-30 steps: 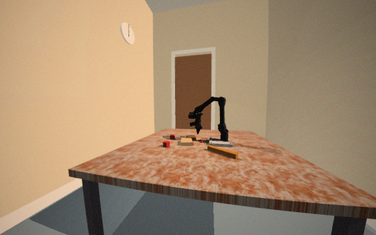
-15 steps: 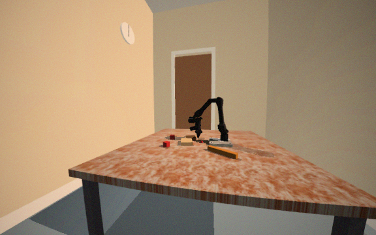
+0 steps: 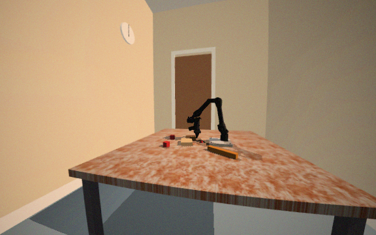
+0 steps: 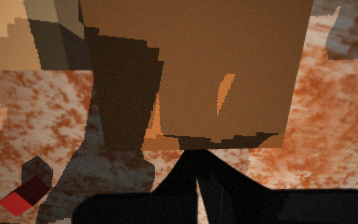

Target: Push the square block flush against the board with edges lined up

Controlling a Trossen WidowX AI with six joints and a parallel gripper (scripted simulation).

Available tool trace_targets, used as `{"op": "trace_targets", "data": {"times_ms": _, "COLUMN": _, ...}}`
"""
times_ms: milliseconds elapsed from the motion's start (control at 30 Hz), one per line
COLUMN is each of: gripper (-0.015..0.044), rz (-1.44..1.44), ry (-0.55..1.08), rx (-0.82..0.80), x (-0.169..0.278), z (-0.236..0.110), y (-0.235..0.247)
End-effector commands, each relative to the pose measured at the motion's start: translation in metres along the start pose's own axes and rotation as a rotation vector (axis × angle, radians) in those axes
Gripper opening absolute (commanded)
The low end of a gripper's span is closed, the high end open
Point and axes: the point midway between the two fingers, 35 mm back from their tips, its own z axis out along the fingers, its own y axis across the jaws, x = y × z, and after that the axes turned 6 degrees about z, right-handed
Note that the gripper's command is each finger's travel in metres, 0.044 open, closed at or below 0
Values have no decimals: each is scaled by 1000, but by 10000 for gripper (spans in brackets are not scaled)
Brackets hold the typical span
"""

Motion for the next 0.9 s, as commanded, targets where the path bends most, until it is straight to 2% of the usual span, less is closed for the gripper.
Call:
{"op": "trace_targets", "data": {"times_ms": 0, "gripper": 0, "rz": 3, "ry": 4, "rx": -6, "x": -5, "z": 1, "y": 1}}
{"op": "trace_targets", "data": {"times_ms": 867, "gripper": 0, "rz": 3, "ry": 2, "rx": -6, "x": -31, "z": 1, "y": 3}}
